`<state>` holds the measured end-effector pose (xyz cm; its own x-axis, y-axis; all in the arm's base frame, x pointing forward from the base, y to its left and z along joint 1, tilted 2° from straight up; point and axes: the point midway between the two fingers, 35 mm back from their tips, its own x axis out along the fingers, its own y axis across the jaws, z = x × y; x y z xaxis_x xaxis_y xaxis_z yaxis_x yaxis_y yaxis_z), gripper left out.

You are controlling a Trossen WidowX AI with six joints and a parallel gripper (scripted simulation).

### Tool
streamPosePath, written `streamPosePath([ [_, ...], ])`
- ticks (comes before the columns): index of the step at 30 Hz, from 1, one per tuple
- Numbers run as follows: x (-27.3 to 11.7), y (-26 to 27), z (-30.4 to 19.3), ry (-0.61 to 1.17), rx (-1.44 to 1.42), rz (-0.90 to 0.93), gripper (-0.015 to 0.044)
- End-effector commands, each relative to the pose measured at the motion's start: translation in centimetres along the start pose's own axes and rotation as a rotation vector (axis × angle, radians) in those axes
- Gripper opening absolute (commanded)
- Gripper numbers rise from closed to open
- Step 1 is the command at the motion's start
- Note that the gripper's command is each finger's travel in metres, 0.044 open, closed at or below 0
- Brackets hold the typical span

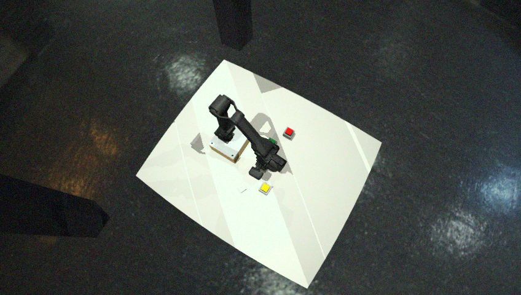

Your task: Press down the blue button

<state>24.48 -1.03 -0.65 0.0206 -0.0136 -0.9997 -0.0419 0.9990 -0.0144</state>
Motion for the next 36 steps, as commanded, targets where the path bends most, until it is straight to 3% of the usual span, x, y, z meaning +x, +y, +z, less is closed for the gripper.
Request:
streamPosePath([
  [1,0.7,0.0,-0.5,0.02,-0.004,-0.003,0.002],
  [21,0.7,0.0,-0.5,0.02,-0.004,-0.003,0.002],
  [25,-2.5,0.0,-0.4,0.018,-0.004,-0.003,0.002],
  [29,-2.8,0.0,-0.4,0.02,-0.004,-0.003,0.002],
  [36,-4.9,6.9,2.1,0.016,-0.004,0.005,0.0204],
])
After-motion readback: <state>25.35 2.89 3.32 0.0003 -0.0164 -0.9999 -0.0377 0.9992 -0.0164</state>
